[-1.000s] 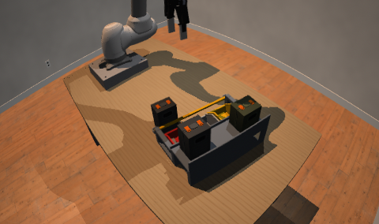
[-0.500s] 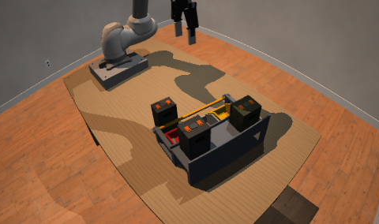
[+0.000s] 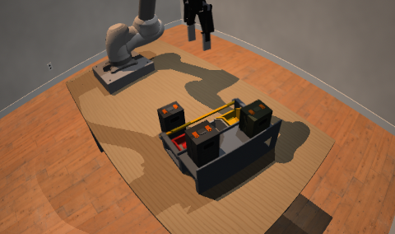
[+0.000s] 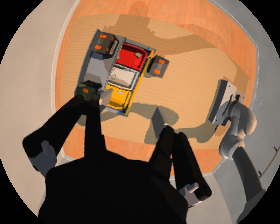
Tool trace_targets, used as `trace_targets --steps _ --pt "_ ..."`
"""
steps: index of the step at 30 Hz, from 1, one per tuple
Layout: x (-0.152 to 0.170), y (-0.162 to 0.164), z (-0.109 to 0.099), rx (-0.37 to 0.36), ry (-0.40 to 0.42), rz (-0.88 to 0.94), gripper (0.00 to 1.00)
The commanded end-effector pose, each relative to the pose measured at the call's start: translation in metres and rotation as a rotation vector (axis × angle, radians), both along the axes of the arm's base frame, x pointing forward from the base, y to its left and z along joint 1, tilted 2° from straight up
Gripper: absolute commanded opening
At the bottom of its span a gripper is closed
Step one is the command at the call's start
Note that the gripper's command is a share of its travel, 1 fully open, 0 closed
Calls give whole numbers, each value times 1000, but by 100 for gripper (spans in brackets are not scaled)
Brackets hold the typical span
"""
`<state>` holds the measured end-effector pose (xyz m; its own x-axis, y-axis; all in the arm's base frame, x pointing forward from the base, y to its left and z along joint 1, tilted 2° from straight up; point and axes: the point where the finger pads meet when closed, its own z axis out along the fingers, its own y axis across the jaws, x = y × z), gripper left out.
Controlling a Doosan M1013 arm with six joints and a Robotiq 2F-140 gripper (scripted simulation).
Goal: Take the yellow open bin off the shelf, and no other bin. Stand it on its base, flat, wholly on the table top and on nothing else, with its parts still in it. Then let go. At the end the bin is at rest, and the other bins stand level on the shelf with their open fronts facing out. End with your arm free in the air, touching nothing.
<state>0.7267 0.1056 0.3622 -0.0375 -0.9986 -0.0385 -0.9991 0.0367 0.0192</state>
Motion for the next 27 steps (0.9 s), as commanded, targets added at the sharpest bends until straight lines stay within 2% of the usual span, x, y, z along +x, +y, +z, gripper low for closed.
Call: trace_targets --steps 1,27 --pt "9 0 1 0 -1 0 57" --pt "-1 0 1 0 -1 0 57"
